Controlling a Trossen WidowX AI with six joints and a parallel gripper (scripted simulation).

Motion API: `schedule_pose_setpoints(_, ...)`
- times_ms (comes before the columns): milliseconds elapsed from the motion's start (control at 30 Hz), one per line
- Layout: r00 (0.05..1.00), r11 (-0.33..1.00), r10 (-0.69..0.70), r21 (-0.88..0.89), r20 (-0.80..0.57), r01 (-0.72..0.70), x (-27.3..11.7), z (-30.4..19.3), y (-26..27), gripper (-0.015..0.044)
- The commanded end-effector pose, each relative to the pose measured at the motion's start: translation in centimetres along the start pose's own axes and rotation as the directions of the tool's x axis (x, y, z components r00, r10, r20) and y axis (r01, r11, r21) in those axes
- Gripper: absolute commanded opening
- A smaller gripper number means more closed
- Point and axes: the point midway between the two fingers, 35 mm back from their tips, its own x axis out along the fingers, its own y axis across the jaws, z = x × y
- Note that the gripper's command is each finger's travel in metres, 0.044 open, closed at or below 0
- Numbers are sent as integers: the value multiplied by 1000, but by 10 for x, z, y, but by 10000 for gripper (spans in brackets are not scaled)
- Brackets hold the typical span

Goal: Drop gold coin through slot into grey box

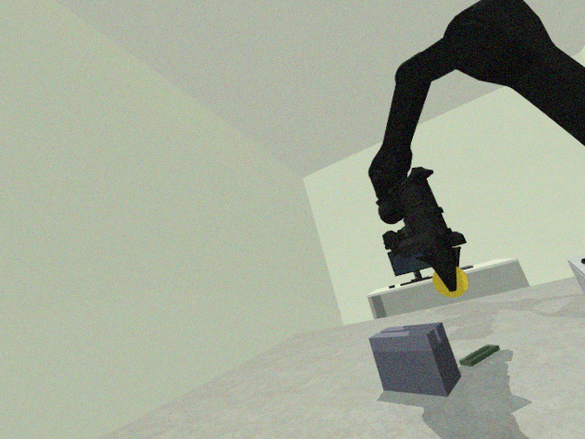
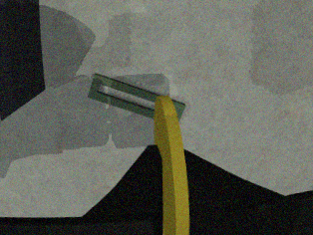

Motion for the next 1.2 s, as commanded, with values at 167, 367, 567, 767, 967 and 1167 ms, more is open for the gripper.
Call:
schedule_pose_setpoints(167,1000,999,-4,43,-3,4,-1,3,4,0)
schedule_pose_setpoints(367,1000,999,-6,44,-1,7,-2,12,15,0)
schedule_pose_setpoints(567,1000,999,-8,44,0,8,-3,20,28,0)
schedule_pose_setpoints(767,1000,999,-10,38,2,9,-3,27,40,0)
schedule_pose_setpoints(967,1000,1000,-12,27,4,12,-3,34,52,0)
schedule_pose_setpoints(1167,1000,1000,-11,26,4,10,-3,40,65,0)
